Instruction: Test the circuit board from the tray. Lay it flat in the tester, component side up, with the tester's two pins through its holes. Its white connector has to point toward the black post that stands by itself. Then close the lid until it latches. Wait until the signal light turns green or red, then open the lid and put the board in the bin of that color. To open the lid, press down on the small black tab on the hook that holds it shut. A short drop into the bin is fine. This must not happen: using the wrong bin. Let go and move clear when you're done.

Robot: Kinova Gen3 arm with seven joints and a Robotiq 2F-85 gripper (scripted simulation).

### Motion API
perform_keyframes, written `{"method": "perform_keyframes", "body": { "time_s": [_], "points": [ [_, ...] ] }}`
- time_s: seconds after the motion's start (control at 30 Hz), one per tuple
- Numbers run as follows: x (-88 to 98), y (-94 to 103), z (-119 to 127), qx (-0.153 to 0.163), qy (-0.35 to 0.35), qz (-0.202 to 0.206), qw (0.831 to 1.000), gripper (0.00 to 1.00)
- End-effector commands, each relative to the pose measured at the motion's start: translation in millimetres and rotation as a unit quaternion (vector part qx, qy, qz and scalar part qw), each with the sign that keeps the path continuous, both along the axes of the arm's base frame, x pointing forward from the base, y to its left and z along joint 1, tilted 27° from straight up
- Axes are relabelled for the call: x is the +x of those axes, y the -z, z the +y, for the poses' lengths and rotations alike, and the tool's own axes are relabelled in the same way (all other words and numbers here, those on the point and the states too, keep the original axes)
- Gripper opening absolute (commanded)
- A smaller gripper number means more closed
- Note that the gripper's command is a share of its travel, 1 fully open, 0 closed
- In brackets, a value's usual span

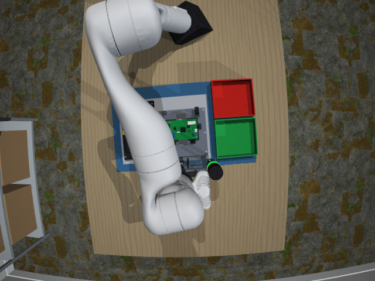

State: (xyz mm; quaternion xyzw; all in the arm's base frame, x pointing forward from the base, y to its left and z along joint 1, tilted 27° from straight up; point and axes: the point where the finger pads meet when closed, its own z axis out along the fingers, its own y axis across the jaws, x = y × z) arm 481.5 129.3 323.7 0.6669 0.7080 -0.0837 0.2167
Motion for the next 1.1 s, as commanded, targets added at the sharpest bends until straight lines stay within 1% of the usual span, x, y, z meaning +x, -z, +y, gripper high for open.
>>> {"method": "perform_keyframes", "body": {
  "time_s": [0.0, 0.2, 0.23, 1.07],
  "points": [
    [0.3, -8.3, 6.2, 0.003, -0.004, -0.004, 1.0, 0.5],
    [-0.6, -12.1, 7.9, 0.003, -0.004, -0.004, 1.0, 0.5],
    [-0.6, -12.1, 7.9, 0.003, -0.004, -0.004, 1.0, 1.0],
    [-0.6, -12.1, 7.9, 0.003, -0.004, -0.004, 1.0, 1.0]
  ]
}}
